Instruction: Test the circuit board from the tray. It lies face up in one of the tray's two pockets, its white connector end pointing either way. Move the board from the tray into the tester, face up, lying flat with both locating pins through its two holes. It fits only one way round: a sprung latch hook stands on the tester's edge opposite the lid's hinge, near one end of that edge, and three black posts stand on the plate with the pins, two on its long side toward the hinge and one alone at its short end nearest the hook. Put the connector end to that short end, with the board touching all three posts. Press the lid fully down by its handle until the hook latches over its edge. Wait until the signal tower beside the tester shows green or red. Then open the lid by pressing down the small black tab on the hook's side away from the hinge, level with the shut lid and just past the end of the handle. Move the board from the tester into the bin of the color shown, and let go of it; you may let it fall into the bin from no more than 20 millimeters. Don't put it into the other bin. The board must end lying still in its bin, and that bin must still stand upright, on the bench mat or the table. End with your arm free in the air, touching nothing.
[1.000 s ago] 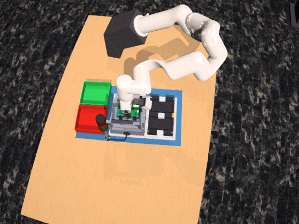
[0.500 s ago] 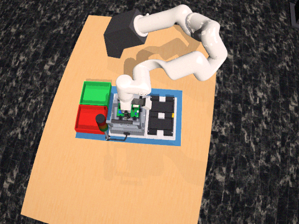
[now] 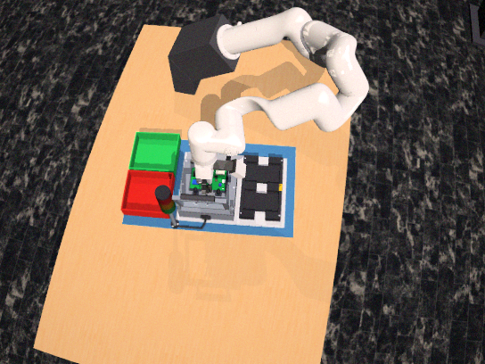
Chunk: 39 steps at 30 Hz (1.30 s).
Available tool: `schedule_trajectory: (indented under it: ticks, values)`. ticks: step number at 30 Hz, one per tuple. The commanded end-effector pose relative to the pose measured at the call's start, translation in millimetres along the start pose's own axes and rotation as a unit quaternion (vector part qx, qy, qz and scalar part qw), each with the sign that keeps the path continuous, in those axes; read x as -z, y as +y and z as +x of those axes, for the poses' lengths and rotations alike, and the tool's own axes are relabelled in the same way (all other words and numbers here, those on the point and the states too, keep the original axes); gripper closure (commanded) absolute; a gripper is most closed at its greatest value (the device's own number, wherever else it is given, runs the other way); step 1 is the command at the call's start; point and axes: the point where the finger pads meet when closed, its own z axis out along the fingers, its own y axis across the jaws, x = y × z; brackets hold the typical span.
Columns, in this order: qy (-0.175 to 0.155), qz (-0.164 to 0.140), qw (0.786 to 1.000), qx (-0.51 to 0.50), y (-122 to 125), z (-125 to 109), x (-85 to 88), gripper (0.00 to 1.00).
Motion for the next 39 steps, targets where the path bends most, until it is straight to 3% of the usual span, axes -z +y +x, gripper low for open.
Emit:
schedule_trajectory:
  ticks: [1,24,25,39]
  values:
    - [-0.001,-0.002,1.0,0.001,1.7,-0.1,1.1,0.21]
    - [-0.001,-0.002,1.0,0.001,1.7,-0.1,-2.2,0.21]
    - [-0.001,-0.002,1.0,0.001,1.7,-0.1,-2.2,0.0]
    - [-0.001,-0.002,1.0,0.001,1.7,-0.1,-2.2,0.0]
